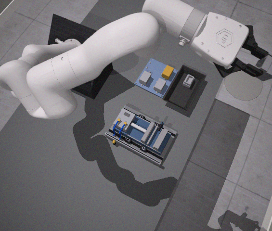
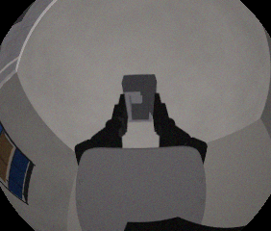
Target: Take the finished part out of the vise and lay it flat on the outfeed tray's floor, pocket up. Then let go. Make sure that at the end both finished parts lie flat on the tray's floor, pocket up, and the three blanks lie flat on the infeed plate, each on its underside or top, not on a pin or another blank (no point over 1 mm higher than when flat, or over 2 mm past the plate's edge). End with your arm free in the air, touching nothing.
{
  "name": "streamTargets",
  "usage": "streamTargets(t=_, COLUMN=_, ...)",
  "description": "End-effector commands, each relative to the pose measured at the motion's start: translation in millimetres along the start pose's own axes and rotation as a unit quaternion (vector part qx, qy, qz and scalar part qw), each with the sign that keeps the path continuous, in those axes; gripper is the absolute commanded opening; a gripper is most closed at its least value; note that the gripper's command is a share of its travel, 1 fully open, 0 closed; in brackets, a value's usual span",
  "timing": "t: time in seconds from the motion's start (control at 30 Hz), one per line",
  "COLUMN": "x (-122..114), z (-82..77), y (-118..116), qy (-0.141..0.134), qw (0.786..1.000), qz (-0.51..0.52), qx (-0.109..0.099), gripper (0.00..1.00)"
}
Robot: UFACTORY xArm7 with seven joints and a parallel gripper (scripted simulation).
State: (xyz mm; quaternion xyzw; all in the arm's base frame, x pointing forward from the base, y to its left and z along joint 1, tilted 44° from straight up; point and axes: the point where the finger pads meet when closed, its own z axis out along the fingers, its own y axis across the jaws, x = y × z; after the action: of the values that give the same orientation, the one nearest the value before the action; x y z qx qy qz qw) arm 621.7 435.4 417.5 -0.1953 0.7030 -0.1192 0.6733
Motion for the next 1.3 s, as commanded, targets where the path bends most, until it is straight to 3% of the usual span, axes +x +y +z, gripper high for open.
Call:
streamTargets(t=0.0, x=37.7, z=16.2, y=5.2, qy=0.034, qw=0.997, qz=0.060, qx=0.025, gripper=0.00)
streamTargets(t=0.33, x=115.0, z=35.3, y=6.0, qy=0.098, qw=0.981, qz=0.148, qx=0.075, gripper=0.00)
streamTargets(t=0.4, x=115.0, z=35.3, y=6.0, qy=0.098, qw=0.981, qz=0.148, qx=0.075, gripper=0.00)
streamTargets(t=0.43, x=136.5, z=38.8, y=5.5, qy=0.115, qw=0.975, qz=0.170, qx=0.091, gripper=0.00)
streamTargets(t=0.67, x=189.1, z=44.1, y=3.3, qy=0.155, qw=0.954, qz=0.220, qx=0.130, gripper=0.00)
streamTargets(t=0.9, x=244.7, z=44.6, y=0.0, qy=0.194, qw=0.927, qz=0.267, qx=0.175, gripper=0.00)
streamTargets(t=0.97, x=244.7, z=44.6, y=0.0, qy=0.194, qw=0.927, qz=0.267, qx=0.175, gripper=0.00)
streamTargets(t=1.03, x=275.3, z=42.6, y=-2.1, qy=0.215, qw=0.910, qz=0.291, qx=0.201, gripper=0.00)
streamTargets(t=1.27, x=327.0, z=35.4, y=-5.8, qy=0.248, qw=0.877, qz=0.329, qx=0.248, gripper=0.00)
